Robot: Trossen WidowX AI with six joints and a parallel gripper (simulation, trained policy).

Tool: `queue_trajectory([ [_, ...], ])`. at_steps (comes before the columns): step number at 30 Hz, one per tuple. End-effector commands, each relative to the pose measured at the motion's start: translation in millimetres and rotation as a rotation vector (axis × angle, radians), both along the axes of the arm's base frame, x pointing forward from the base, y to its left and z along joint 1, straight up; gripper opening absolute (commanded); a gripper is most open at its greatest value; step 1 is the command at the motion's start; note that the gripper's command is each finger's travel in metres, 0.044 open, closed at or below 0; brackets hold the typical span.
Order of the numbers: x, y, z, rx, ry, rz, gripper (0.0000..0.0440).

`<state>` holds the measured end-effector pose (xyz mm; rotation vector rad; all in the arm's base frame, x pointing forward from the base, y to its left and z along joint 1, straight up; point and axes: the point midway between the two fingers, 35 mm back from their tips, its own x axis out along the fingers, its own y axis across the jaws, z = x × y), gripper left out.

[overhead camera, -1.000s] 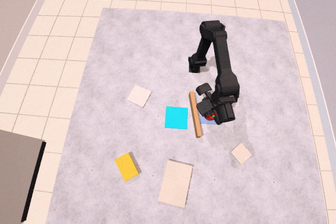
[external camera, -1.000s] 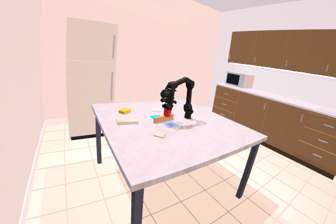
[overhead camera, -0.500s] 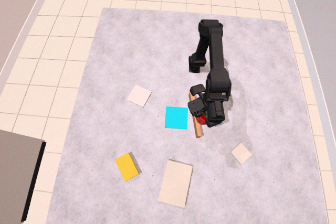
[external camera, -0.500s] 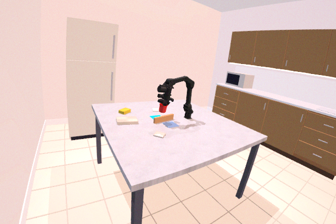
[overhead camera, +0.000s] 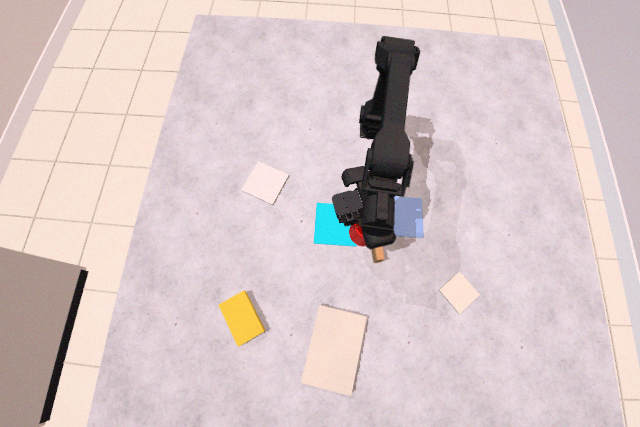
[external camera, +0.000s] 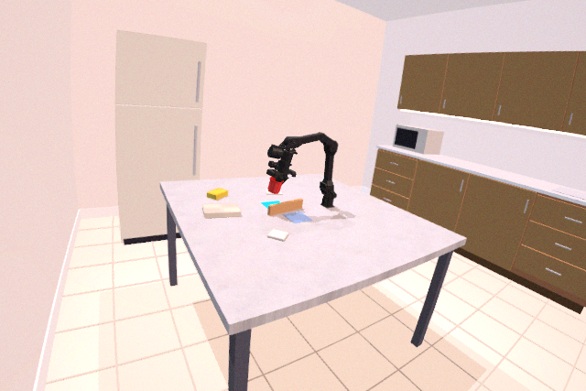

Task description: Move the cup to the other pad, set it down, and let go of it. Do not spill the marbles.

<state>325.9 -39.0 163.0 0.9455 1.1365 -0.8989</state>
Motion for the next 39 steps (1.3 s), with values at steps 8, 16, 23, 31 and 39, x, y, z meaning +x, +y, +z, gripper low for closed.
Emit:
queue_trajectory([
  [8, 1.9, -32.4, -23.4, -0.014, -0.003, -0.058, 0.0000],
  [16, -1.5, -44.7, -44.5, -0.015, 0.000, -0.086, 0.0000],
  [23, -7.5, -49.6, -64.1, -0.013, 0.008, -0.103, 0.0001],
  [31, -18.8, -50.7, -85.9, -0.006, 0.029, -0.120, 0.0006],
  [39, -29.2, -54.8, -100.8, -0.005, 0.044, -0.144, 0.0053],
])
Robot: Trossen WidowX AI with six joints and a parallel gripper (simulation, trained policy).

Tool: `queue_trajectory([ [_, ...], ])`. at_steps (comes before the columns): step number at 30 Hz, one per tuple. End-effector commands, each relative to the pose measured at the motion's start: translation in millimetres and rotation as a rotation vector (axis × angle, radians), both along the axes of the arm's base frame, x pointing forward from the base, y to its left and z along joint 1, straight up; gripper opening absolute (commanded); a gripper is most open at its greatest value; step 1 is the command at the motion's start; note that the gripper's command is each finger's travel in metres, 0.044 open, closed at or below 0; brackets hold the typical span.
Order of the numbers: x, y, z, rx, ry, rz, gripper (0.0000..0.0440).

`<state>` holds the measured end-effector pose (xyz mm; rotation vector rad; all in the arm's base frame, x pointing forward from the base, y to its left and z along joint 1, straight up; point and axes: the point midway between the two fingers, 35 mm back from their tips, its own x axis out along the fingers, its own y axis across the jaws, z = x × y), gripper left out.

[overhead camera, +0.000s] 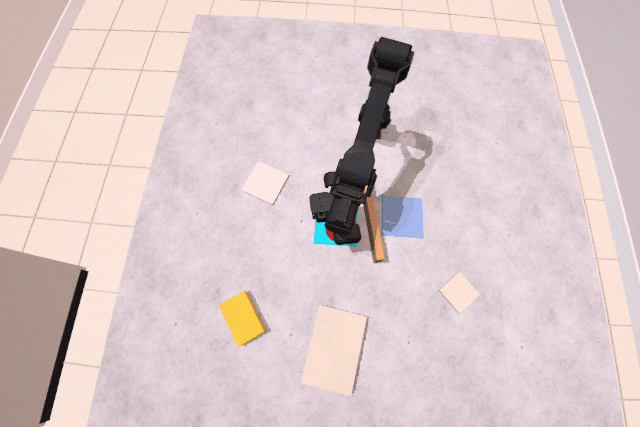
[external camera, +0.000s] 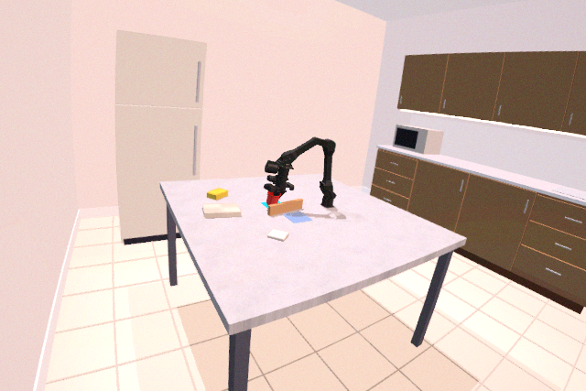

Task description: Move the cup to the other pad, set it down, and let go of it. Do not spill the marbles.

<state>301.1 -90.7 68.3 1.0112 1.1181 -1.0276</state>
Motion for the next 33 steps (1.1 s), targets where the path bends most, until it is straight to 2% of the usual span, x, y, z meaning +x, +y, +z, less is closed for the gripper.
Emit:
queue_trajectory([
  [1, -4.4, -4.1, -6.7, -0.003, 0.000, -0.019, 0.0065],
  [5, 0.3, -9.3, -1.2, -0.006, -0.047, -0.032, 0.0150],
  [17, -5.0, -9.7, 18.5, 0.010, -0.127, -0.030, 0.0190],
  [33, -15.7, -13.6, 57.8, 0.005, -0.227, -0.039, 0.0284],
])
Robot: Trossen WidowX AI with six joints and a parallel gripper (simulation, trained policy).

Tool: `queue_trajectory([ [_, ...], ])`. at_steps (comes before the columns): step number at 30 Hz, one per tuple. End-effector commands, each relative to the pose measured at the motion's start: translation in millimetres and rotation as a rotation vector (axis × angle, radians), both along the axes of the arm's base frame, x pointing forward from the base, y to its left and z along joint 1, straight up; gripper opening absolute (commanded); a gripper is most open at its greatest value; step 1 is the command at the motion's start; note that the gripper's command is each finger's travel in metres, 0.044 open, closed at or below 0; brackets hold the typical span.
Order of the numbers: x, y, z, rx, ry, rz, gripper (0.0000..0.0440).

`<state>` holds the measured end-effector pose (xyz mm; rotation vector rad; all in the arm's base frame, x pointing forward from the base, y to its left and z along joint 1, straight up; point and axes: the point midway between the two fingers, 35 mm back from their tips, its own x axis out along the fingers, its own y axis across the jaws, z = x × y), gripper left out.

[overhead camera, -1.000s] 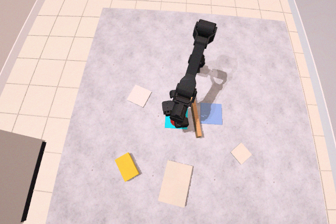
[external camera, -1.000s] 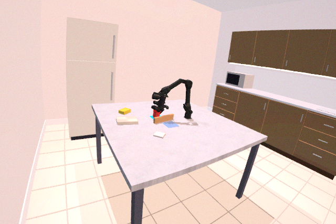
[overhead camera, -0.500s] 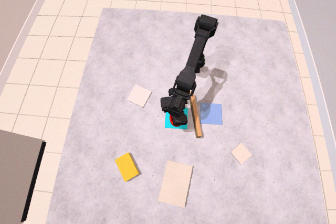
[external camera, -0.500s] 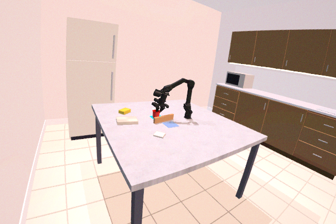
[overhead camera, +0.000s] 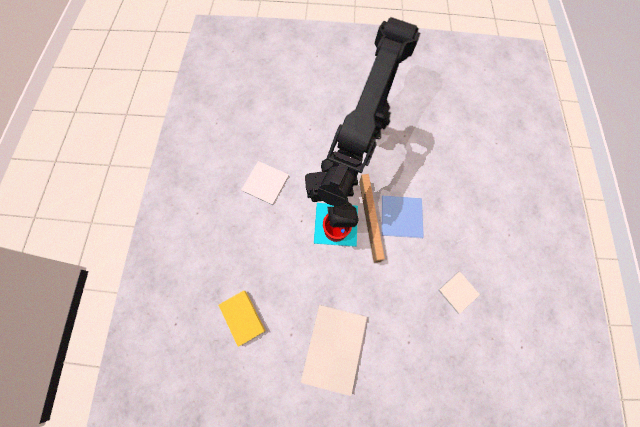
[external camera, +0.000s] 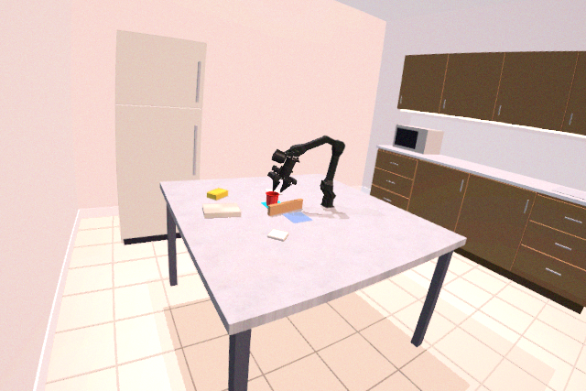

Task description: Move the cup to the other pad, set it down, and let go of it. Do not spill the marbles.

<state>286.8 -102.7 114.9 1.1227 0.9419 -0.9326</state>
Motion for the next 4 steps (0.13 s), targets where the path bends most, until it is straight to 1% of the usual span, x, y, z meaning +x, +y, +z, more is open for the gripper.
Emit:
queue_trajectory([
  [1, -1.7, -2.5, 15.1, -0.008, -0.036, 0.001, 0.0294],
  [4, -2.3, -5.5, 27.8, -0.019, -0.062, -0.002, 0.0330],
])
